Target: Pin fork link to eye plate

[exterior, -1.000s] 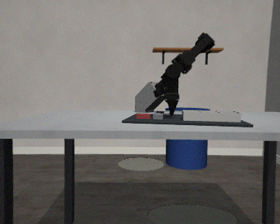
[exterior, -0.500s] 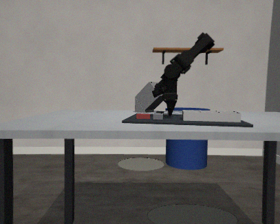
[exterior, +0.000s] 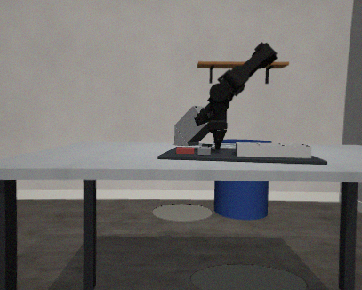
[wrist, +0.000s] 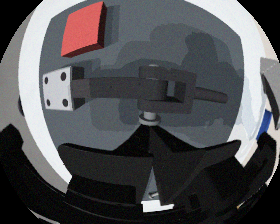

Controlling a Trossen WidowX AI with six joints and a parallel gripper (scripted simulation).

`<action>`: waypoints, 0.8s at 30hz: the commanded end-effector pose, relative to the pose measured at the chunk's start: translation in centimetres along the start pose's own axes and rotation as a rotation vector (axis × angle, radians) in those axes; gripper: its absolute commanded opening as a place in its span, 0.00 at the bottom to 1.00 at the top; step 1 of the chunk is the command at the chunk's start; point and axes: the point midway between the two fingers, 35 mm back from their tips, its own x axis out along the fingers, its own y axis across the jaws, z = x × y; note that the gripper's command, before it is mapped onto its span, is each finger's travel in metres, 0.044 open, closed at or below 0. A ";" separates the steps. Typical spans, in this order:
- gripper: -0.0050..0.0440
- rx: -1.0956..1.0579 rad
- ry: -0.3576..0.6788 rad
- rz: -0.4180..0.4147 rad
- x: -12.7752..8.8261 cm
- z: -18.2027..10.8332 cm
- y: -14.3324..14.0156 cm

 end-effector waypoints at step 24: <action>0.10 0.003 -0.002 -0.005 0.2 1.0 -0.1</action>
